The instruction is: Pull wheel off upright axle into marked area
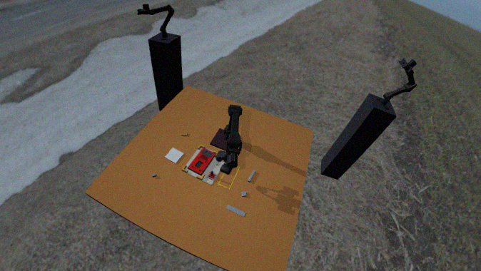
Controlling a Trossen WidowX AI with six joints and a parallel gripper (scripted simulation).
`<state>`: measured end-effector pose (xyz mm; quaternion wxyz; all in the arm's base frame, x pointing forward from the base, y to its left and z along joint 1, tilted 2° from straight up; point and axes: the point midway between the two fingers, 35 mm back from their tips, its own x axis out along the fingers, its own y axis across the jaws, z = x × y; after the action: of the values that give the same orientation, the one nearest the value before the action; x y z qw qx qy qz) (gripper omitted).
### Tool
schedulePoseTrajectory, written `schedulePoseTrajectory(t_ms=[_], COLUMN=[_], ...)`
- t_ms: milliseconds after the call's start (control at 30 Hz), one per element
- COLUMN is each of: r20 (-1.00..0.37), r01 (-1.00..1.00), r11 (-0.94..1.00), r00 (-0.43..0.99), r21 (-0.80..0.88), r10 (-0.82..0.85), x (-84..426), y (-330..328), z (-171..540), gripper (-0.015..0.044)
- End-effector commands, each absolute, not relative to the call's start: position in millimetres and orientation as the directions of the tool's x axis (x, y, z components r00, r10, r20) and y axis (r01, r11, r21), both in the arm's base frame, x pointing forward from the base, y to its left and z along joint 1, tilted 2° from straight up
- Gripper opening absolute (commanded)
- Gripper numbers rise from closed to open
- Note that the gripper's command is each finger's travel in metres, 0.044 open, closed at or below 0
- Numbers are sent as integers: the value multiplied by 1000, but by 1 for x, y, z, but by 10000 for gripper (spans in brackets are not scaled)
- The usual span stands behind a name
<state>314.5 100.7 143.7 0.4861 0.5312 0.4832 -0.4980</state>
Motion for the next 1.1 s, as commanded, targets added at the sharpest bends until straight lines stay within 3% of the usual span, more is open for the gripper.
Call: schedulePoseTrajectory(t_ms=[0,1067], r20=[-999,-999], r01=[997,997], r11=[-66,-66], r00=[44,43], r21=[42,42], r10=[27,27], x=[307,311], y=[110,113], z=[145,41], gripper=[0,0])
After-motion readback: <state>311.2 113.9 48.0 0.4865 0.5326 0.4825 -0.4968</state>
